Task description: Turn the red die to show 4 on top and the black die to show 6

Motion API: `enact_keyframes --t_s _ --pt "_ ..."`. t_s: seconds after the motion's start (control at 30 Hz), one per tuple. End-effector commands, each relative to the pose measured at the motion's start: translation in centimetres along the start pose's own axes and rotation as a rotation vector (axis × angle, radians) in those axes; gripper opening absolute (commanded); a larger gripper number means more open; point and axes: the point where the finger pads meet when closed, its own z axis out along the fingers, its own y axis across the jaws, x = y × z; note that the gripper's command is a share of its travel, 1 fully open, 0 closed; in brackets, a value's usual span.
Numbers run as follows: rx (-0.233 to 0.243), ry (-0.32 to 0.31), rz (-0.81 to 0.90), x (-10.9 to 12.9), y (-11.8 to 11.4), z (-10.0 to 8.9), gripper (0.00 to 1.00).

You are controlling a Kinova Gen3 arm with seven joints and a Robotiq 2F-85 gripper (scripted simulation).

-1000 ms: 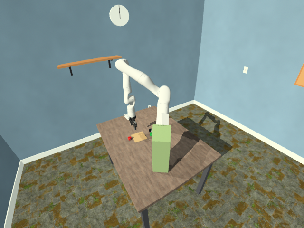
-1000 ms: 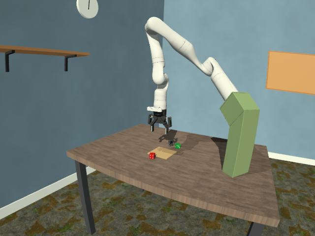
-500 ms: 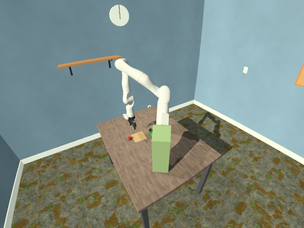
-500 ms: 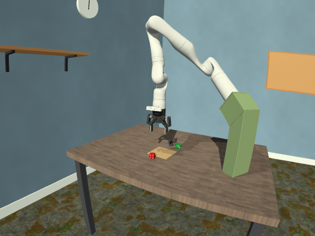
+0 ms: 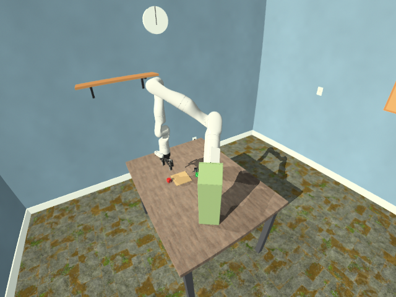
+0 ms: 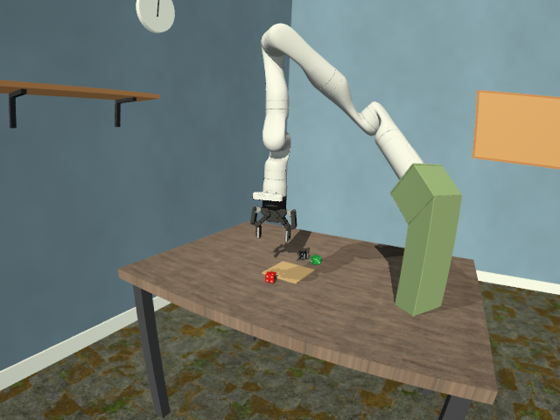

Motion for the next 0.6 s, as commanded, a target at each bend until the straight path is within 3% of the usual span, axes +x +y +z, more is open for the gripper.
enact_keyframes --t_s 0.0,0.4,0.57 --pt "-0.001 0.000 -0.003 0.1 0.0 0.0 1.00" --pt "-0.001 0.000 -0.002 0.1 0.0 0.0 1.00" --pt "0.004 -0.001 0.000 0.2 0.0 3.4 1.00"
